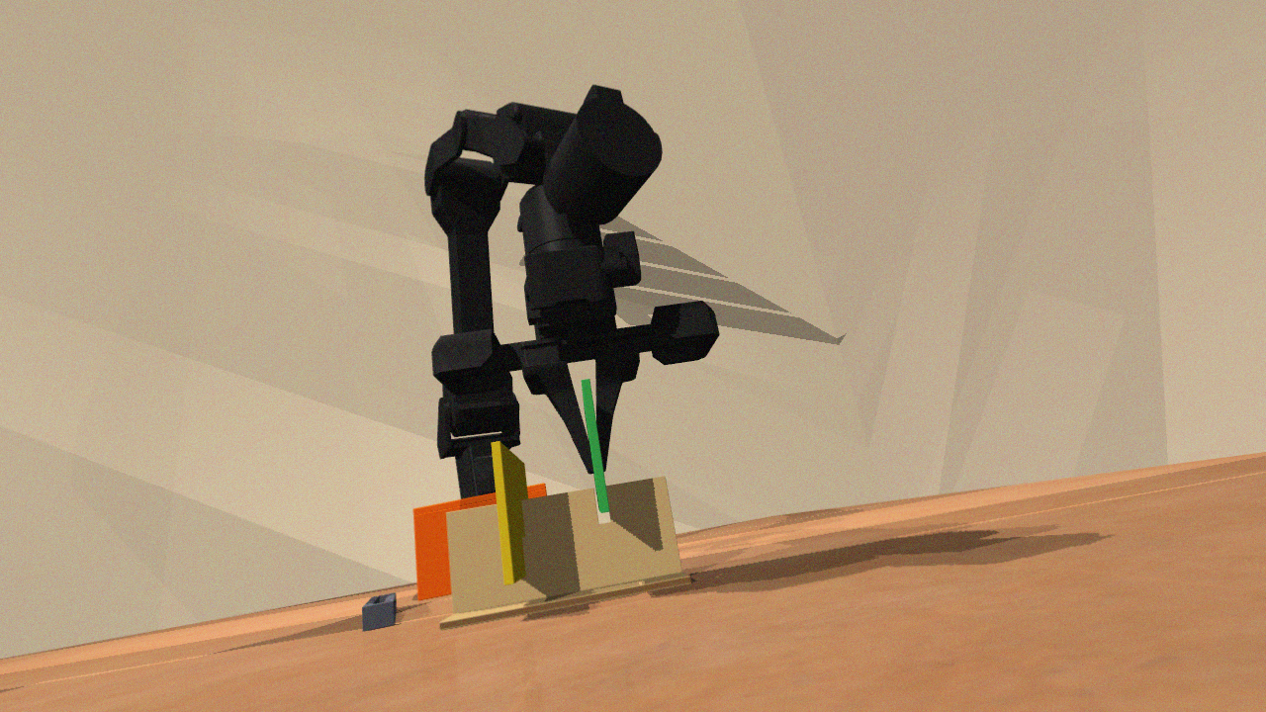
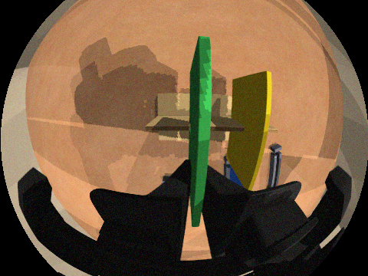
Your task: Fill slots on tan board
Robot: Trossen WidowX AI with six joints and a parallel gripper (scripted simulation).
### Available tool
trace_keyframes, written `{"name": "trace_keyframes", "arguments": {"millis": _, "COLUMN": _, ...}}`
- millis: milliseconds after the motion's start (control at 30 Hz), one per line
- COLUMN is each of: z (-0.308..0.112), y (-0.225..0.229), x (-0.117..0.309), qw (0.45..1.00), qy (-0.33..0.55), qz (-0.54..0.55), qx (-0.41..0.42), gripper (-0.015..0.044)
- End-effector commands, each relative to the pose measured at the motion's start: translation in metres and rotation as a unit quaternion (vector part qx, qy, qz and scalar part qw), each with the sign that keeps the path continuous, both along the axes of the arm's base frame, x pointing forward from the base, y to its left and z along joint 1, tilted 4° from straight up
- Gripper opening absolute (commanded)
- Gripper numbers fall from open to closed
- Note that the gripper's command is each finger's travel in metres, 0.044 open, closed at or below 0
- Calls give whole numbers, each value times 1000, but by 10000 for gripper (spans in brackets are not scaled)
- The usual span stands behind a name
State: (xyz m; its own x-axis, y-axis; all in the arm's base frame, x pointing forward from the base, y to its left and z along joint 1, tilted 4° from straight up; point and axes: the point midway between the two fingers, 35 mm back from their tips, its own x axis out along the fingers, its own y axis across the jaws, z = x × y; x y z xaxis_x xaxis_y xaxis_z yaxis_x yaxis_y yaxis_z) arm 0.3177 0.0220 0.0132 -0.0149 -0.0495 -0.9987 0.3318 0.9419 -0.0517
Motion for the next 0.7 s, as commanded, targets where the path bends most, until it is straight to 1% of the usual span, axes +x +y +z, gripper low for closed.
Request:
{"name": "trace_keyframes", "arguments": {"millis": 0, "z": -3, "y": -1, "x": 0, "qw": 1000, "qy": -1, "qz": 2, "qx": -2, "gripper": 0}}
{"name": "trace_keyframes", "arguments": {"millis": 667, "z": -17, "y": -1, "x": 0, "qw": 1000, "qy": -1, "qz": 2, "qx": -2, "gripper": 0}}
